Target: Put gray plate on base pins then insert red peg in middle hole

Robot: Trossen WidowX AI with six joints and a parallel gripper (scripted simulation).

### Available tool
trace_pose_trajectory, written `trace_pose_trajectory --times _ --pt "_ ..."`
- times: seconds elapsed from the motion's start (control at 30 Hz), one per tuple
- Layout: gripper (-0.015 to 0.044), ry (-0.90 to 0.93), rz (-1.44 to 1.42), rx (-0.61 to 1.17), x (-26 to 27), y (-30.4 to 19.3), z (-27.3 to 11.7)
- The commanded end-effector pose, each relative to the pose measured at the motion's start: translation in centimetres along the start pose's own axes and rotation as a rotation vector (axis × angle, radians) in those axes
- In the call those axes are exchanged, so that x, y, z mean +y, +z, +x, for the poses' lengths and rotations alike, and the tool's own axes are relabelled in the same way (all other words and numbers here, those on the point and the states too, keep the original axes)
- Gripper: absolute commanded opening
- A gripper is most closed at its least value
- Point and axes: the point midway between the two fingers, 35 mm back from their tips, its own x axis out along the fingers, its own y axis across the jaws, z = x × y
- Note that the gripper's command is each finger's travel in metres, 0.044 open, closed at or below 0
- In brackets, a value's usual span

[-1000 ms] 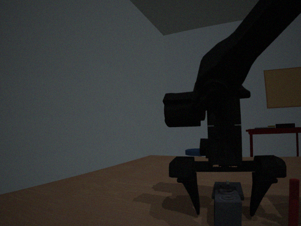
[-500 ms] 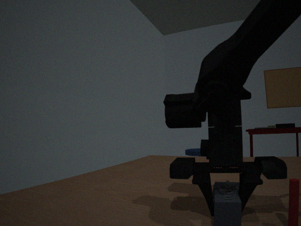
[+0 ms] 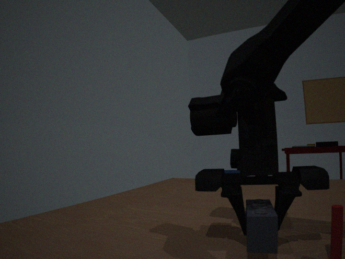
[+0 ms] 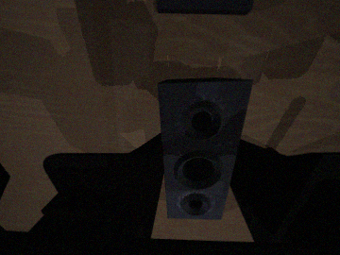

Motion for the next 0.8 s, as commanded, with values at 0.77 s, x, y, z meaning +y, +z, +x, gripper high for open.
trace_pose_trajectory --times 0.77 --pt "0.0000 0.007 -0.006 -0.010 -0.4 -0.2 -8.7"
